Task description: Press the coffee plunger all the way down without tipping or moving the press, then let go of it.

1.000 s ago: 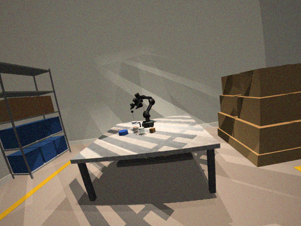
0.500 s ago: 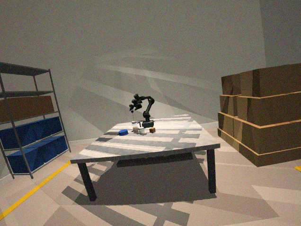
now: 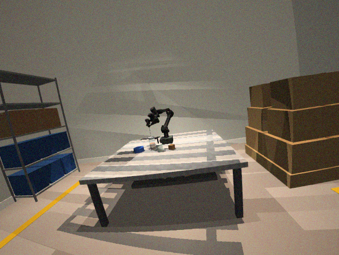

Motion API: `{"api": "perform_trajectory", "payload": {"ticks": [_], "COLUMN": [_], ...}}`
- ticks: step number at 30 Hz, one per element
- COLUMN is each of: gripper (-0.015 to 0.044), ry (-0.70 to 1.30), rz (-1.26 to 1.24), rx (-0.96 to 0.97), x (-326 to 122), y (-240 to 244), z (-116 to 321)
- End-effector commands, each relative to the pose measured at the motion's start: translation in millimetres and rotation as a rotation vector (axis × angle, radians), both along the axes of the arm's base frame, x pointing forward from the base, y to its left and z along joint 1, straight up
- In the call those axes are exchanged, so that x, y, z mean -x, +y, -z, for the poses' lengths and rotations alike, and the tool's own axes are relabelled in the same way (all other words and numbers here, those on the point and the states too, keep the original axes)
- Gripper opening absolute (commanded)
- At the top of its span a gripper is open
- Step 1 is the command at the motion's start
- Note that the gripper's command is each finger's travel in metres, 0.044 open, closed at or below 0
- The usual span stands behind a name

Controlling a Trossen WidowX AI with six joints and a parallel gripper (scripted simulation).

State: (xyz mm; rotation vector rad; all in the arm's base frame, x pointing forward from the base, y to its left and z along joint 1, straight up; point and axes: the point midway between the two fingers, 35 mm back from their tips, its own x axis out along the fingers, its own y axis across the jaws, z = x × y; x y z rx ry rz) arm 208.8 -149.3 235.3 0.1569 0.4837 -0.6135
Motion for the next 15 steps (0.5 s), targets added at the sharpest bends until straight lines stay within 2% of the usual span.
{"api": "perform_trajectory", "payload": {"ticks": [1,3,6,15], "gripper": [0.0204,0.0151,0.0131,0.013], "ry": [0.006,0.006,0.006,0.006], "rz": [-0.006,-0.006,-0.006,-0.006], "rx": [-0.001,-0.001,-0.001,-0.001], "x": [-0.4,-0.4,-0.4,-0.5], "y": [0.4,0.4,0.4,0.3], "z": [2.8,2.8,2.8,3.6]}}
